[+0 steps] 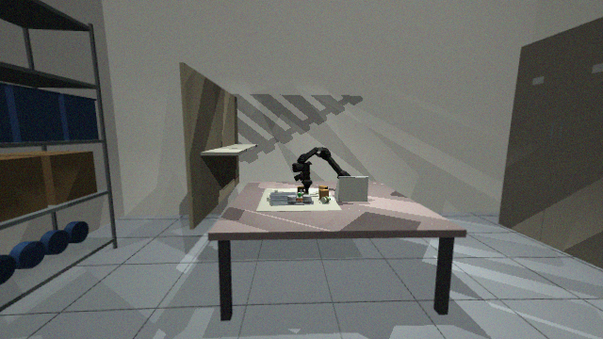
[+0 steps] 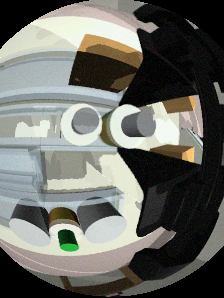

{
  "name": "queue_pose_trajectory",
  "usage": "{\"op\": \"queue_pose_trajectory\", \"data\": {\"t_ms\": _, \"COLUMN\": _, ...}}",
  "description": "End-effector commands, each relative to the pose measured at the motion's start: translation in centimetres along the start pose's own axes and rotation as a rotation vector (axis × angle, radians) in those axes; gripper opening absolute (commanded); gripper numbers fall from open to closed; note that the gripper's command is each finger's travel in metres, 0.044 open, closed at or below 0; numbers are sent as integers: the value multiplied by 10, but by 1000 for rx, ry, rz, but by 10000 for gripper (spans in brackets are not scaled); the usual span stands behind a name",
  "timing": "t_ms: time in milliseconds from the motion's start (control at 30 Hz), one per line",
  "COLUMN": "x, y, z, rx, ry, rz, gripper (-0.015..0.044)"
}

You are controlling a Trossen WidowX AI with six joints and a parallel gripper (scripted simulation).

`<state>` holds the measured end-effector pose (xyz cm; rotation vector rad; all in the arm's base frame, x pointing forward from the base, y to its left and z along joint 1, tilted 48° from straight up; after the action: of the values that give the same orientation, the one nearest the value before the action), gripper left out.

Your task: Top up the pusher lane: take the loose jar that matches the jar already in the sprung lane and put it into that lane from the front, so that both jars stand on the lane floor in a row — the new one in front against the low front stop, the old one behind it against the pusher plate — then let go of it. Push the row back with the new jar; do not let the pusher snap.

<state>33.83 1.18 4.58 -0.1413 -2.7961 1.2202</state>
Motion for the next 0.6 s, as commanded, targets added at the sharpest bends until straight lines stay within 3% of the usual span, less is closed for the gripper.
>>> {"op": "queue_pose_trajectory", "data": {"t_ms": 0, "x": -5, "y": -2, "z": 0, "rx": 10, "ry": -20, "rz": 12, "gripper": 0}}
{"op": "queue_pose_trajectory", "data": {"t_ms": 567, "x": -5, "y": -2, "z": 3, "rx": 10, "ry": -20, "rz": 12, "gripper": 0}}
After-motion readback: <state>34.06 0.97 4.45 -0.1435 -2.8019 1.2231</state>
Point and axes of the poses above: the point midway between the two fingers, 35 mm back from their tips, its own z axis out along the fingers, its own y axis across the jaws, x = y × z, the point moved 5 cm from there along -z, back along the fingers
